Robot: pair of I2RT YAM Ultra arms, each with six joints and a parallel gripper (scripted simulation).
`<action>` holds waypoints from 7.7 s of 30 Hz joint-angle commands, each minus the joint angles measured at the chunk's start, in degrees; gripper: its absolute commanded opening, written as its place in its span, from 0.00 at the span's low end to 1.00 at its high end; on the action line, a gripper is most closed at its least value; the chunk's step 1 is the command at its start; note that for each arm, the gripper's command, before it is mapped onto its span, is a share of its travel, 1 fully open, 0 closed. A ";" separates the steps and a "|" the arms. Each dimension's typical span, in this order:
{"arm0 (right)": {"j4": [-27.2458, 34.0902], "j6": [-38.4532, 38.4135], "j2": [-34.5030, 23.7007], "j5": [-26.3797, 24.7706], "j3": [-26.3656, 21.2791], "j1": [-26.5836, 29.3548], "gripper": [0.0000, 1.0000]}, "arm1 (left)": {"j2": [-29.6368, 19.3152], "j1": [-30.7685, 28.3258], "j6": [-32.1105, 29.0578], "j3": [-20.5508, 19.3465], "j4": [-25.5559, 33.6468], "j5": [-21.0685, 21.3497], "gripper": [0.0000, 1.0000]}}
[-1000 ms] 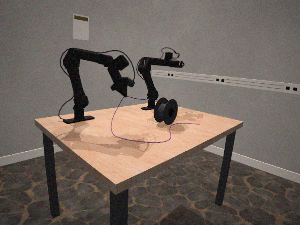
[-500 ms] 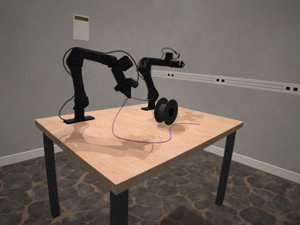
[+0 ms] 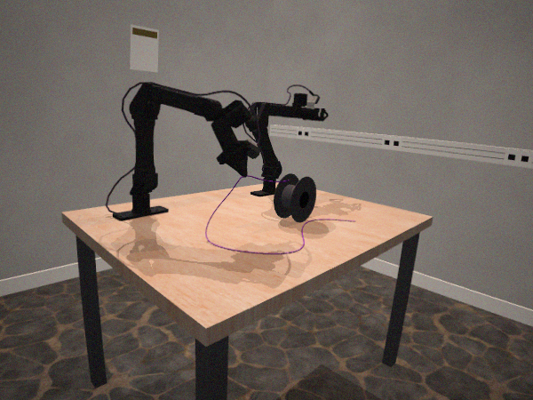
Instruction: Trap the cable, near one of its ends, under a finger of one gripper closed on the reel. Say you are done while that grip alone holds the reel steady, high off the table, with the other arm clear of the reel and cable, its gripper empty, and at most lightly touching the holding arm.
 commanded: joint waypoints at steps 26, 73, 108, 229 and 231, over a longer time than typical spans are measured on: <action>0.79 -0.44 7.22 -0.53 7.81 -0.90 0.00 | 0.06 -0.16 0.35 -0.44 0.77 -0.44 1.00; 3.47 -19.20 -2.95 -15.69 -1.98 -4.67 0.00 | 0.06 -0.16 0.35 -0.44 0.77 -0.44 1.00; 0.85 -31.24 5.67 -25.66 7.16 -10.01 0.00 | 0.06 -0.16 0.35 -0.44 0.77 -0.44 1.00; 0.09 -34.20 5.29 -28.09 6.62 -11.10 0.00 | 0.06 -0.16 0.35 -0.44 0.77 -0.44 1.00; 0.09 -34.22 5.61 -28.11 6.97 -11.13 0.00 | 0.06 -0.16 0.35 -0.44 0.77 -0.44 1.00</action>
